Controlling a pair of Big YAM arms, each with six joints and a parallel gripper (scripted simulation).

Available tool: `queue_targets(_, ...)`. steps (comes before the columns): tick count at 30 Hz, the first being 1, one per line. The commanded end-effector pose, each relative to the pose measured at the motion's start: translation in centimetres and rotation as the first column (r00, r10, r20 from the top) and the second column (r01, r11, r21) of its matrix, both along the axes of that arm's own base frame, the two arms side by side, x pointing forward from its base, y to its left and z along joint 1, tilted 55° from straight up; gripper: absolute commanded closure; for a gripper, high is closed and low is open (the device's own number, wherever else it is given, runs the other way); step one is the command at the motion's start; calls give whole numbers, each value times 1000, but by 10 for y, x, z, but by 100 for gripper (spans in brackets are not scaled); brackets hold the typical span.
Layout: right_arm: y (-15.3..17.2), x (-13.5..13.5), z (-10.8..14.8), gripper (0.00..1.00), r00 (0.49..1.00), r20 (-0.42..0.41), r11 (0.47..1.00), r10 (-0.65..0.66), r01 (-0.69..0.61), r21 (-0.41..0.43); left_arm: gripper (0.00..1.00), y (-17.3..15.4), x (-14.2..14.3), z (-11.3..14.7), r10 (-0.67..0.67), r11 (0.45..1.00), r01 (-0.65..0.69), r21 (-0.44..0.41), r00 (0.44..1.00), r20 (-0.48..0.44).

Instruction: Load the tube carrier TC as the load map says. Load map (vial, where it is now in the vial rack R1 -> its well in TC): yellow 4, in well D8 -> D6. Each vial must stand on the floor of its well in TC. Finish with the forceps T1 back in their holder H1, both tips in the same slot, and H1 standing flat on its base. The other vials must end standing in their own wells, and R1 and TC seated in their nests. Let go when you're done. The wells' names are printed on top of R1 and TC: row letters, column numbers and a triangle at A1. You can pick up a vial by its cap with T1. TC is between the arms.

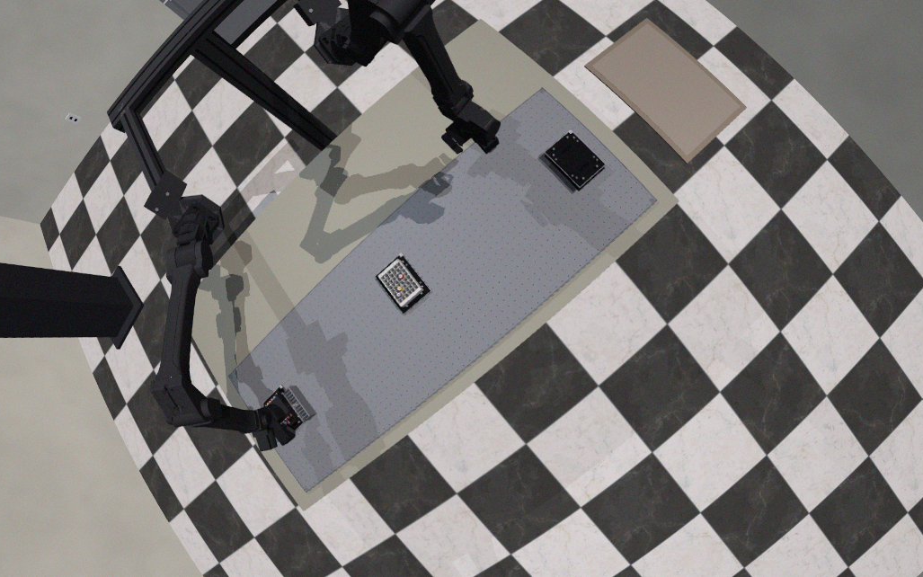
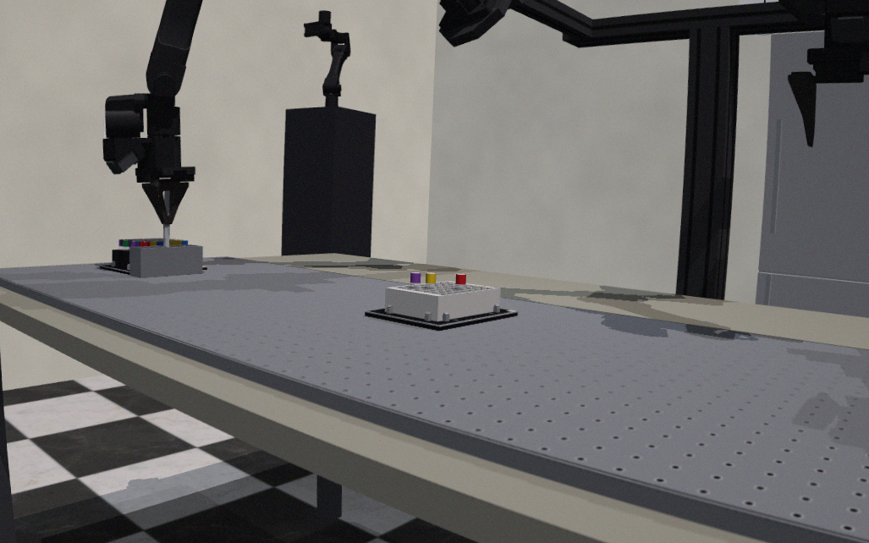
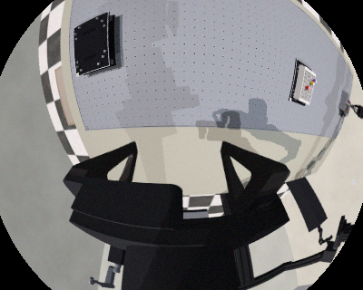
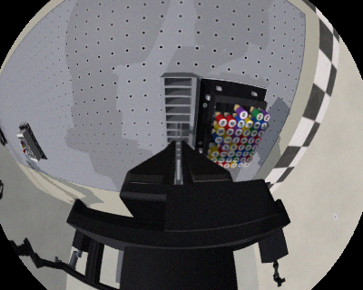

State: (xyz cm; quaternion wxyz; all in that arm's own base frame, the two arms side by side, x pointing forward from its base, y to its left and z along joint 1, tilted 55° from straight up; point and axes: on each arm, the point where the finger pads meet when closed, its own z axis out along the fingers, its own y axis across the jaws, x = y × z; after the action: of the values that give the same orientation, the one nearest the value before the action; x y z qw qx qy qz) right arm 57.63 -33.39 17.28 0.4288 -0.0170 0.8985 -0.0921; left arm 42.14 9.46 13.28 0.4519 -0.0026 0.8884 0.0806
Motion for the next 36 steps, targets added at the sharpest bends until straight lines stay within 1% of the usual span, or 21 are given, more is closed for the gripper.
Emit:
queue_targets(1, -1, 1, 8, 91, 1000, 14, 1000, -4, 4, -6, 0, 3, 3, 17, -3, 1000, 2, 23, 999, 48)
queue_targets(7, -1, 1, 8, 84, 1000, 14, 1000, -4, 4, -6, 0, 3, 3, 17, -3, 1000, 2, 23, 999, 48)
queue_targets(9, -1, 1, 8, 84, 1000, 14, 1000, -4, 4, -6, 0, 3, 3, 17, -3, 1000, 2, 23, 999, 48)
queue_targets(15, -1, 1, 8, 76, 1000, 14, 1000, -4, 4, -6, 0, 3, 3, 17, -3, 1000, 2, 23, 999, 48)
queue_targets(21, -1, 1, 8, 76, 1000, 14, 1000, -4, 4, -6, 0, 3, 3, 17, -3, 1000, 2, 23, 999, 48)
queue_targets(22, 4, -1, 18, 76, 1000, 30, 1000, -5, 5, -7, 0, 3, 3, 17, -3, 1000, 2, 23, 999, 48)
queue_targets(24, 0, -9, 18, 76, 1000, 20, 1000, -15, 15, 1, 0, 3, 3, 17, -3, 1000, 2, 23, 999, 48)
queue_targets(26, 0, -9, 18, 76, 1000, 20, 1000, -15, 15, 1, 0, 3, 3, 17, -3, 1000, 2, 23, 999, 48)
queue_targets(28, -4, -16, 19, 76, 1000, 15, 1000, -22, 22, 2, 0, 3, 3, 17, -3, 1000, 2, 23, 999, 48)
queue_targets(36, -2, -27, 26, 76, 1000, 13, 1000, -11, 11, -12, 0, 3, 3, 17, -3, 1000, 2, 23, 999, 48)
